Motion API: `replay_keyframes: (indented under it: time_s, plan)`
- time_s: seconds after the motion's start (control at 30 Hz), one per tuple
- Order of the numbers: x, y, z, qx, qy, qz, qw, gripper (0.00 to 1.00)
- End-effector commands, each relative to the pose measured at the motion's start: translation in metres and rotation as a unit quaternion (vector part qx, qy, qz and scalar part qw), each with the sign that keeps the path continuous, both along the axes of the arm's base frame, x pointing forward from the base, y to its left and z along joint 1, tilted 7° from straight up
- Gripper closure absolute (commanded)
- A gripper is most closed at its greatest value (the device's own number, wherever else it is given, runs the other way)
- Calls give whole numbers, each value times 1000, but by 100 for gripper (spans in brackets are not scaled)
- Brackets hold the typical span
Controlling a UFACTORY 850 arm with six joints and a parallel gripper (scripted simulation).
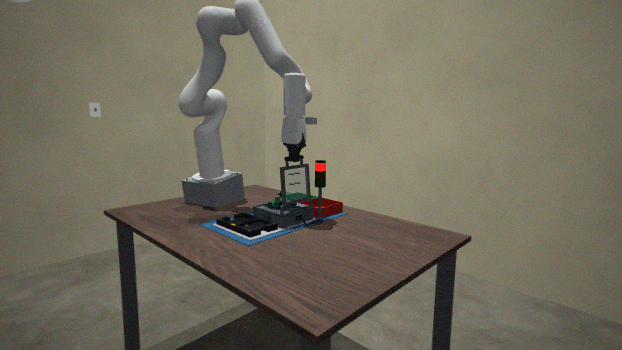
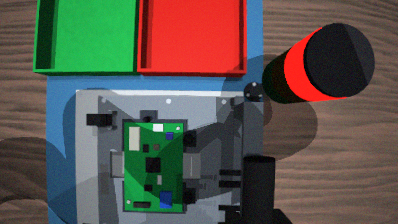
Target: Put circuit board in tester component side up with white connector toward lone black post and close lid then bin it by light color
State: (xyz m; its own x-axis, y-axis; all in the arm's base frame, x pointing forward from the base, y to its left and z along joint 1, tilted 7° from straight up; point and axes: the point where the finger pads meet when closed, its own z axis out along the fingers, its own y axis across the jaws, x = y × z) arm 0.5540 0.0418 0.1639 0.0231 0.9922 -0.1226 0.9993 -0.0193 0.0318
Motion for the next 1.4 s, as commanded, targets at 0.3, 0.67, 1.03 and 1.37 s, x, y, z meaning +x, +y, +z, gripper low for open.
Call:
replay_keyframes:
  time_s: [0.3,0.67,1.03,1.37]
  plan:
    - [1,0,1,0,-1,0,1000,100]
    - [1,0,1,0,-1,0,1000,100]
    - [1,0,1,0,-1,0,1000,100]
    - [5,0,1,0,-1,0,1000,100]
